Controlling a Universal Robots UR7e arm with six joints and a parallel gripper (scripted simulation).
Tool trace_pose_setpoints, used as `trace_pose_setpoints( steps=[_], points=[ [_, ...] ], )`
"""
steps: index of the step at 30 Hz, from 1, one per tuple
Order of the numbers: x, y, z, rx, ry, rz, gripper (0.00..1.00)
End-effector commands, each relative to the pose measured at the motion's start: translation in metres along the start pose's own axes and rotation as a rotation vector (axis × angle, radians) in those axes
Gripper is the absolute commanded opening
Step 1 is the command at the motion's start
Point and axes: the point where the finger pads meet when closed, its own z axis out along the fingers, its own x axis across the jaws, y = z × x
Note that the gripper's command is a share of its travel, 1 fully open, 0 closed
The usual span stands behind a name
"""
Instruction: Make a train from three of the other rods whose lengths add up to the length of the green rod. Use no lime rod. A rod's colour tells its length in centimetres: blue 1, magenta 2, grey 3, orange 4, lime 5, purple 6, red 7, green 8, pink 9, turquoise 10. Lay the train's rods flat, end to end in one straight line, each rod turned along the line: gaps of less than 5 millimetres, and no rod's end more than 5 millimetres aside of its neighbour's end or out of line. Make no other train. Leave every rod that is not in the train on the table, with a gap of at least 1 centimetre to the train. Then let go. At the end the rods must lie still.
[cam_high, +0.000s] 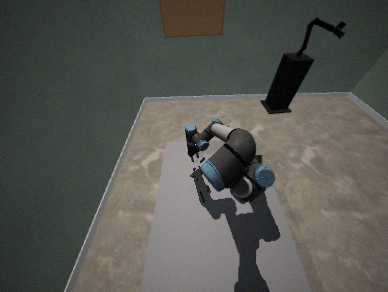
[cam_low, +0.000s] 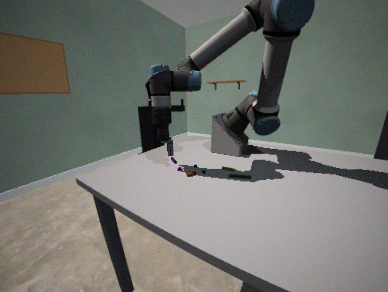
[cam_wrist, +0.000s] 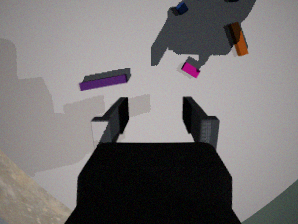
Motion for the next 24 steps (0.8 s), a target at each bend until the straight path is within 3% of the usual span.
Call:
trace_pose_setpoints(
  steps=[1,10,24],
  points=[
    [0.0,0.0,-0.001,-0.001,0.0,0.005,1.0],
    [0.006,-0.013,-0.004,-0.001,0.0,0.109,1.0],
    [0.025,-0.054,-0.011,-0.001,0.0,0.465,1.0]
  ],
)
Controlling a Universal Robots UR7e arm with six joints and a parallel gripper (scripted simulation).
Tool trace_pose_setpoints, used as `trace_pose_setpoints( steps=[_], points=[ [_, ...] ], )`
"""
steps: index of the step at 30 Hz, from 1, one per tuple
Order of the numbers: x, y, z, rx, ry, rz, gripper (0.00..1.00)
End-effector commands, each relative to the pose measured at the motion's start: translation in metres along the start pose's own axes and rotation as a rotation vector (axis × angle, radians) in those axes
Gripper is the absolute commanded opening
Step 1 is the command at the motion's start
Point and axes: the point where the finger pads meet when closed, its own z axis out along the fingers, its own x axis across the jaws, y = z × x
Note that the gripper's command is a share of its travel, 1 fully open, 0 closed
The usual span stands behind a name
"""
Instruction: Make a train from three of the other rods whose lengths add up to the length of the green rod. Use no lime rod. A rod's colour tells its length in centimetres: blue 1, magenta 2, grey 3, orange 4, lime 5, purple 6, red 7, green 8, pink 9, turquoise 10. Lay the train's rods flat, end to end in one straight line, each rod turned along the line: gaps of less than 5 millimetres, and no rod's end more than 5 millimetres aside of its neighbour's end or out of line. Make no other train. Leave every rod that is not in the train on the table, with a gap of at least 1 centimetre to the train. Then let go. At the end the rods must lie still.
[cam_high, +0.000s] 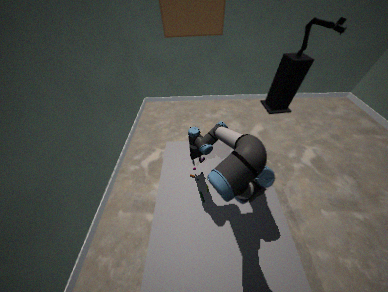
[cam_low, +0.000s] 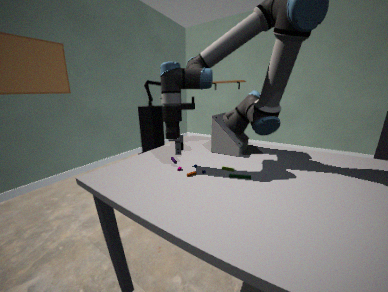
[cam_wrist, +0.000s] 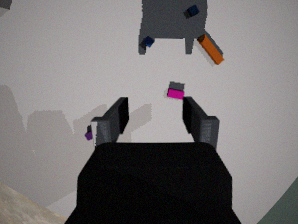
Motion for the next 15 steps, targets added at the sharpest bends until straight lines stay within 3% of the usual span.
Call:
trace_pose_setpoints(
  steps=[1,15],
  points=[
    [0.002,-0.021,-0.003,-0.001,0.001,0.167,1.0],
    [0.003,-0.064,-0.004,-0.001,0.001,0.535,1.0]
  ],
)
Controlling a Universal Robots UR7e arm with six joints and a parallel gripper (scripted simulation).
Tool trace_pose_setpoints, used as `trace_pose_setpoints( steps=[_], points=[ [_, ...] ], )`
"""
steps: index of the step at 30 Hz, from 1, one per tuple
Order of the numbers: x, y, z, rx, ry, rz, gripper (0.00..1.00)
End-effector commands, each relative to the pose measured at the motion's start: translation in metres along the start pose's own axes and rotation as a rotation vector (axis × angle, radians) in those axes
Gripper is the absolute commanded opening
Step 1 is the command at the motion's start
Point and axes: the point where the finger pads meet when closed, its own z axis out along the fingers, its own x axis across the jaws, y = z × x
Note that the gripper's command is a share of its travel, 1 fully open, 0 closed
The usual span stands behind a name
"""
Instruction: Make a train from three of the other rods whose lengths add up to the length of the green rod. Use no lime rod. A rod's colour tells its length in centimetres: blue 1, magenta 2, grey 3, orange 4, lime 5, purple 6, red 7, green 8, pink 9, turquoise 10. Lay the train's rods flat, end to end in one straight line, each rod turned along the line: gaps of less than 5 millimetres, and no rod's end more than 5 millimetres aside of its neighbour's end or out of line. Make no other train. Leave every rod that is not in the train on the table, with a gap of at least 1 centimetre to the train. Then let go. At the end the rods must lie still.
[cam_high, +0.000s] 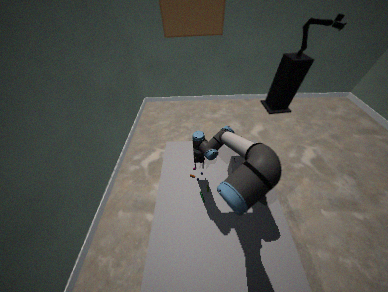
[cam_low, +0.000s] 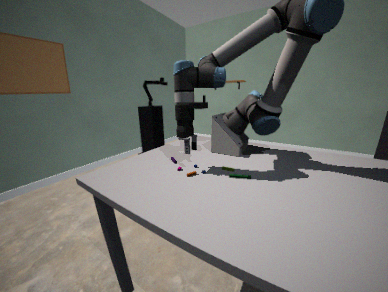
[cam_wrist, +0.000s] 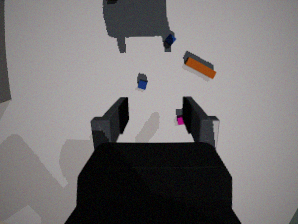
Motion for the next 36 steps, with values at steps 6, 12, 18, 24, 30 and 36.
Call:
trace_pose_setpoints(
  steps=[6,12,18,24,30,36],
  points=[
    [-0.014,-0.031,0.001,0.0,0.001,0.308,1.0],
    [-0.02,-0.044,0.003,0.0,0.001,0.447,1.0],
    [-0.029,-0.058,0.007,0.0,0.001,0.614,1.0],
    [-0.037,-0.07,0.011,0.0,0.001,0.759,1.0],
    [-0.04,-0.074,0.012,0.0,0.001,0.815,1.0],
    [-0.042,-0.076,0.013,0.0,0.001,0.846,1.0]
  ],
)
